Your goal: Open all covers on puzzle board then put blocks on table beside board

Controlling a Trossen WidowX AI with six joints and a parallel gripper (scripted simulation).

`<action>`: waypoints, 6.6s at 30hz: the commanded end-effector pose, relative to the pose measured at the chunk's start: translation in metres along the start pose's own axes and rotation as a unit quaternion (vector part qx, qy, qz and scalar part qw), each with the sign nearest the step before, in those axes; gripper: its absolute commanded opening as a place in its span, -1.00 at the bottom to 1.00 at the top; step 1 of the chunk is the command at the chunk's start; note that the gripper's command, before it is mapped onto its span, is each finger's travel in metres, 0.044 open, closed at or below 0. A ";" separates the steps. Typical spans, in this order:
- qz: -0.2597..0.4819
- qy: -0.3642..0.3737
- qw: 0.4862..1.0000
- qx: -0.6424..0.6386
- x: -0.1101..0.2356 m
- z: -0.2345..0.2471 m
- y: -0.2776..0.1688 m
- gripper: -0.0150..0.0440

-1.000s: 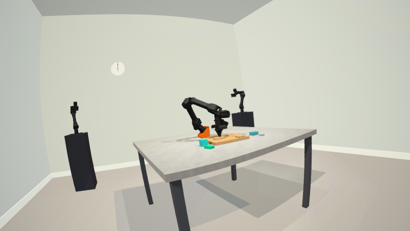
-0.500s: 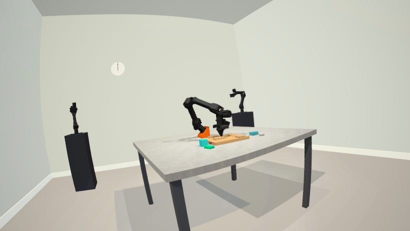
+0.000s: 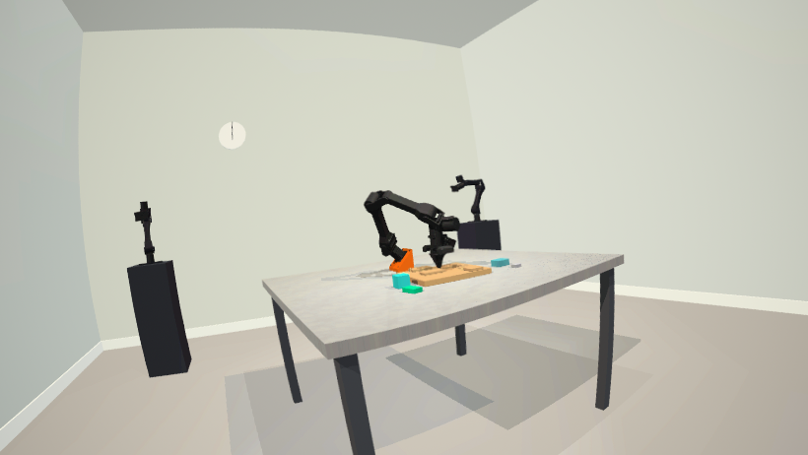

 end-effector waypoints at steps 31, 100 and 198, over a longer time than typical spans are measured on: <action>-0.004 -0.002 1.000 -0.001 0.040 -0.001 0.009 -0.49; 0.000 0.003 0.001 -1.000 0.059 0.100 -0.018 -0.49; 0.000 0.002 0.000 -1.000 0.002 0.089 -0.016 -0.49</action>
Point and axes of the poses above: the point midway between the two fingers, 35 mm back from their tips, its own x axis back along the fingers, its own z axis across the jaws, y = z × x, the point moved 3 cm from there along x, back along the fingers, and after that the axes turned 8 degrees about x, right-handed, at the moved point
